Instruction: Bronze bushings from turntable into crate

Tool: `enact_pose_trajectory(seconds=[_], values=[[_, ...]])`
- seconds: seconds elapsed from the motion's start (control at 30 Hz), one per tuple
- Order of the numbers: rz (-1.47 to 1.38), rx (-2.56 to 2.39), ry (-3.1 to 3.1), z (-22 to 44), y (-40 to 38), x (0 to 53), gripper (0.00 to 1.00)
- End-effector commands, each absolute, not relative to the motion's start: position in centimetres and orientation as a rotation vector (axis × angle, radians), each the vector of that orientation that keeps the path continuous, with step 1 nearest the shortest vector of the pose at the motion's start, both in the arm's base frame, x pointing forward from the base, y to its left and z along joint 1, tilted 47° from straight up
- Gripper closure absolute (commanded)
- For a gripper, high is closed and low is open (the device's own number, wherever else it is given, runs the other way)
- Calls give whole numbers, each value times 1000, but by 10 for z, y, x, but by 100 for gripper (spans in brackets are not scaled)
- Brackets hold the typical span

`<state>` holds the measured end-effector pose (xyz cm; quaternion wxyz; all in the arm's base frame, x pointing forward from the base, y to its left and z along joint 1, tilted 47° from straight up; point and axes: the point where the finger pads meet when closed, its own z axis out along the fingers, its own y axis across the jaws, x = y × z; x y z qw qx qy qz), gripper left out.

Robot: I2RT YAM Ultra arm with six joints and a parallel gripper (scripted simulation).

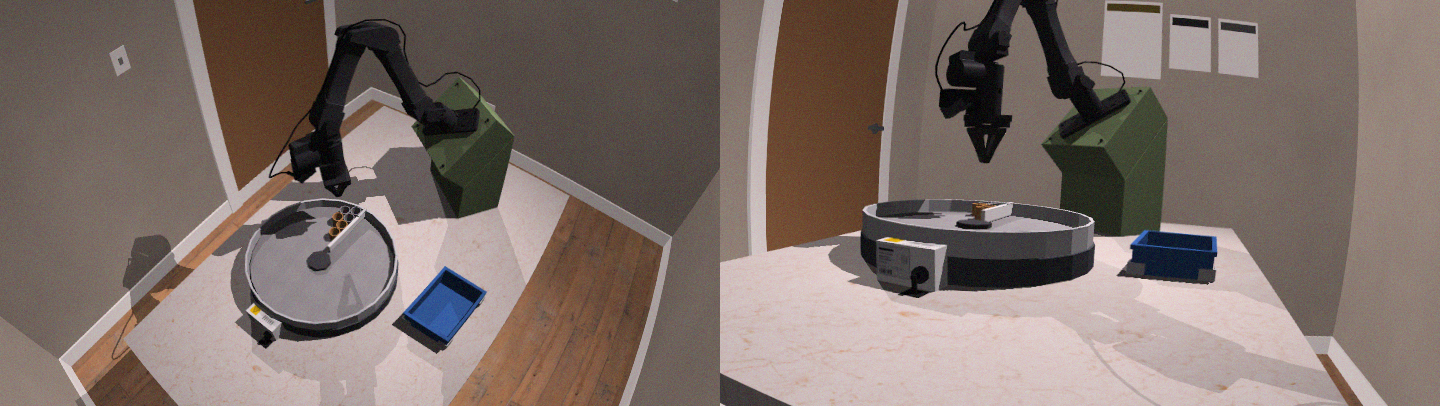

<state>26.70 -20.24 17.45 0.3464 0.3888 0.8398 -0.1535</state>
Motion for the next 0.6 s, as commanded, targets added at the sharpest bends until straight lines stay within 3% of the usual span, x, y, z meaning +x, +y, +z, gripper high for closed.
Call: enact_pose_trajectory(seconds=[0.0, 0.57], values=[[-446, 819, 2234, 159, -221, 282, 87], [-522, 651, 2250, 158, -242, 297, 87]])
